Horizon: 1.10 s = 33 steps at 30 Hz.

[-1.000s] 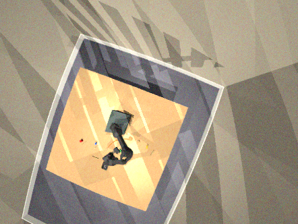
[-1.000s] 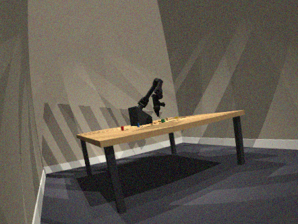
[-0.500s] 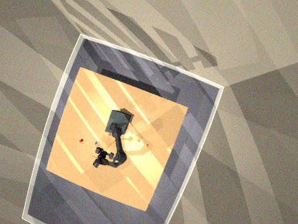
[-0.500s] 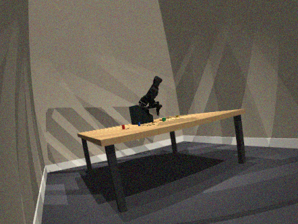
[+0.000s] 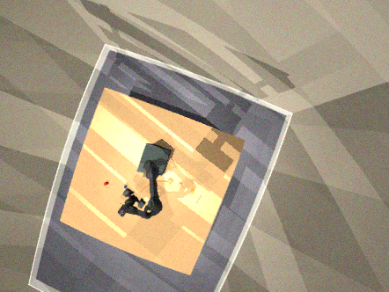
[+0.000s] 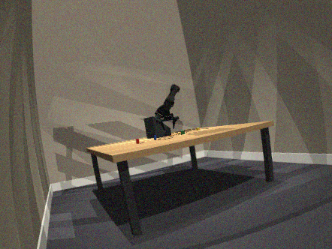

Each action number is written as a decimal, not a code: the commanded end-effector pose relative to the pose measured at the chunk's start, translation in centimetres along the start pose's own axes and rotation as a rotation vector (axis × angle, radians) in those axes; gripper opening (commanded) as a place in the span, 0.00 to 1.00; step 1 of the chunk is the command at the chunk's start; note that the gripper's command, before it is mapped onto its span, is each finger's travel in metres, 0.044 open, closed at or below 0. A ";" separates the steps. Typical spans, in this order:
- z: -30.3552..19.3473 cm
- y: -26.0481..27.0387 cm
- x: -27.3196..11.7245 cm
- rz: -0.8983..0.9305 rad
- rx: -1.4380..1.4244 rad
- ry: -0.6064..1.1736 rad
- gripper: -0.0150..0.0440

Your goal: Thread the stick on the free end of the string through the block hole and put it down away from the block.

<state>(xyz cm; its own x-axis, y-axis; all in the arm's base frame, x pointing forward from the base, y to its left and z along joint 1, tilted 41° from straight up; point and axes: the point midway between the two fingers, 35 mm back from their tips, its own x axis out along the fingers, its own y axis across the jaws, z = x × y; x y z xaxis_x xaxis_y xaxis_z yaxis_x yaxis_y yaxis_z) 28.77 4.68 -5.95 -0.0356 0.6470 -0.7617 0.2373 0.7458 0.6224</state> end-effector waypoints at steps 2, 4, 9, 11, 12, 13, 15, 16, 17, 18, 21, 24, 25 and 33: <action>0.0 -0.1 0.1 -0.002 0.013 0.004 0.69; 0.0 -0.1 0.1 -0.002 0.013 0.004 0.60; 0.0 -0.1 0.1 -0.002 0.013 0.004 0.46; 0.0 -0.1 0.1 -0.002 0.013 0.004 0.46; 0.0 -0.1 0.1 -0.002 0.013 0.004 0.46; 0.0 -0.1 0.1 -0.002 0.013 0.004 0.46; 0.0 -0.1 0.1 -0.002 0.013 0.004 0.46; 0.0 -0.1 0.1 -0.002 0.013 0.004 0.46; 0.0 -0.1 0.1 -0.002 0.013 0.004 0.46; 0.0 -0.1 0.1 -0.002 0.013 0.004 0.46; 0.0 -0.1 0.5 -0.002 0.013 0.003 0.46; 0.0 -0.1 1.0 -0.003 0.013 0.003 0.46; 0.0 -0.1 1.1 -0.003 0.013 0.003 0.46; 0.1 -0.1 2.5 -0.003 0.013 0.003 0.46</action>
<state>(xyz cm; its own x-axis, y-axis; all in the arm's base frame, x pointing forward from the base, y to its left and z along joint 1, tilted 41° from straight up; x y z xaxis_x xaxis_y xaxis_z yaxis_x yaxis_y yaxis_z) 28.91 5.76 -7.32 -0.0340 0.6426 -0.7655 0.2392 0.7489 0.6180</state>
